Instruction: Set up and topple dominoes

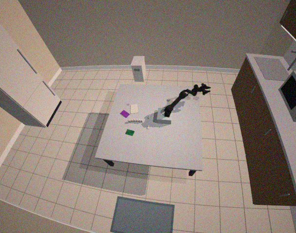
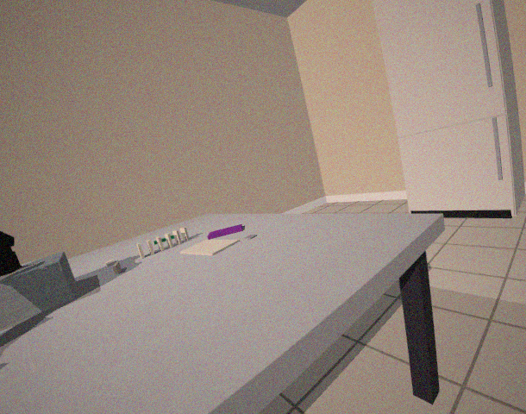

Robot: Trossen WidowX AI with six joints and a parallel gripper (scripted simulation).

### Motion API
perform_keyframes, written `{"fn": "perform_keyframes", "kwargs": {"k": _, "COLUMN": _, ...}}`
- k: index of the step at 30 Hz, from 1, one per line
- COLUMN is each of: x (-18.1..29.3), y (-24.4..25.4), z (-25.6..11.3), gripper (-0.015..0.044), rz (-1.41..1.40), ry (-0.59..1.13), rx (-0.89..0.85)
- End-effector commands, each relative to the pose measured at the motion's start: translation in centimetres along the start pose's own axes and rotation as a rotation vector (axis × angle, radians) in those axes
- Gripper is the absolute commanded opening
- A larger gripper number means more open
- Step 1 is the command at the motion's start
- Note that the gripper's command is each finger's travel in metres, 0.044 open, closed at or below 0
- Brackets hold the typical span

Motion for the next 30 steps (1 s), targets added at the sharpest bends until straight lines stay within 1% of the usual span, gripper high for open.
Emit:
{"fn": "perform_keyframes", "kwargs": {"k": 1, "x": -0.1, "y": 0.1, "z": -0.1, "gripper": 0.0426, "rz": 0.001, "ry": 0.0, "rx": -0.003}}
{"fn": "perform_keyframes", "kwargs": {"k": 2, "x": -0.2, "y": 0.3, "z": -0.4, "gripper": 0.044, "rz": 0.004, "ry": 0.0, "rx": -0.013}}
{"fn": "perform_keyframes", "kwargs": {"k": 5, "x": -1.4, "y": 1.8, "z": -2.5, "gripper": 0.044, "rz": 0.026, "ry": 0.003, "rx": -0.082}}
{"fn": "perform_keyframes", "kwargs": {"k": 11, "x": -5.0, "y": 5.6, "z": -9.8, "gripper": 0.044, "rz": 0.094, "ry": 0.017, "rx": -0.302}}
{"fn": "perform_keyframes", "kwargs": {"k": 16, "x": -8.0, "y": 7.9, "z": -16.9, "gripper": 0.044, "rz": 0.167, "ry": 0.041, "rx": -0.5}}
{"fn": "perform_keyframes", "kwargs": {"k": 21, "x": -10.7, "y": 8.9, "z": -24.3, "gripper": 0.044, "rz": 0.229, "ry": 0.079, "rx": -0.698}}
{"fn": "perform_keyframes", "kwargs": {"k": 30, "x": -14.4, "y": 7.7, "z": -37.7, "gripper": 0.044, "rz": 0.302, "ry": 0.186, "rx": -1.06}}
Point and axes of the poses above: the point midway between the two fingers, 35 mm back from their tips, its own z axis out along the fingers, its own y axis across the jaws, x = y × z, the point moved 10 cm from there along -z, back along the fingers, and after that the axes turned 3 degrees about -z, right-handed, at the moved point
